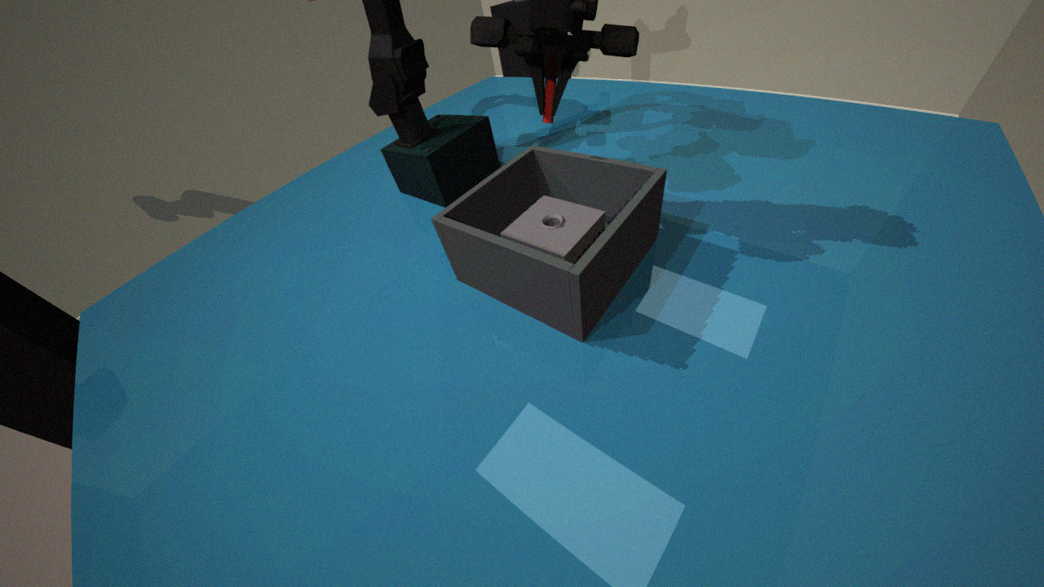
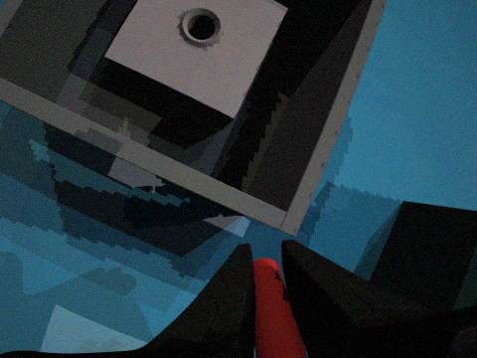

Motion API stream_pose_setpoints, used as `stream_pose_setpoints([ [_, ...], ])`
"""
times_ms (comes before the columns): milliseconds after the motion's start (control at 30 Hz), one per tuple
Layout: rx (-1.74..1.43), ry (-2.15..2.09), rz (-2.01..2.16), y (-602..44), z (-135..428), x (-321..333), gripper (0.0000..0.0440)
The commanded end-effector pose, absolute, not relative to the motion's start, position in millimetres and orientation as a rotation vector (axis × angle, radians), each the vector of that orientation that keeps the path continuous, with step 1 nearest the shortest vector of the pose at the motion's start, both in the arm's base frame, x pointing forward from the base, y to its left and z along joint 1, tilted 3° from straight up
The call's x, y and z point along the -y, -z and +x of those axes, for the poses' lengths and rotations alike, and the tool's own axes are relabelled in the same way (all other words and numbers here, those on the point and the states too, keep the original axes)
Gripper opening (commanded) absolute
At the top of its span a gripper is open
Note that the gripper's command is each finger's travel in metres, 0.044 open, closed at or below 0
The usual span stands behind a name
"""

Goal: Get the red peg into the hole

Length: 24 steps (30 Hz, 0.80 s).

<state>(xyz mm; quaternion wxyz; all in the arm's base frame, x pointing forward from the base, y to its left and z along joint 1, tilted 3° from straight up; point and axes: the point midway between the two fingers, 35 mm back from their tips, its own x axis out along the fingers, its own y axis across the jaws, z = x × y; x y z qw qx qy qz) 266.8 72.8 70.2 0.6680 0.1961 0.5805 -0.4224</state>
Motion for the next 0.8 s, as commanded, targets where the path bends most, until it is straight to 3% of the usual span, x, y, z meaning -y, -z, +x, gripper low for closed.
stream_pose_setpoints([
  [0,-1.289,0.959,0.462,-73,278,-64,0.0],
  [767,-1.291,0.93,0.551,-51,344,25,0.0],
])
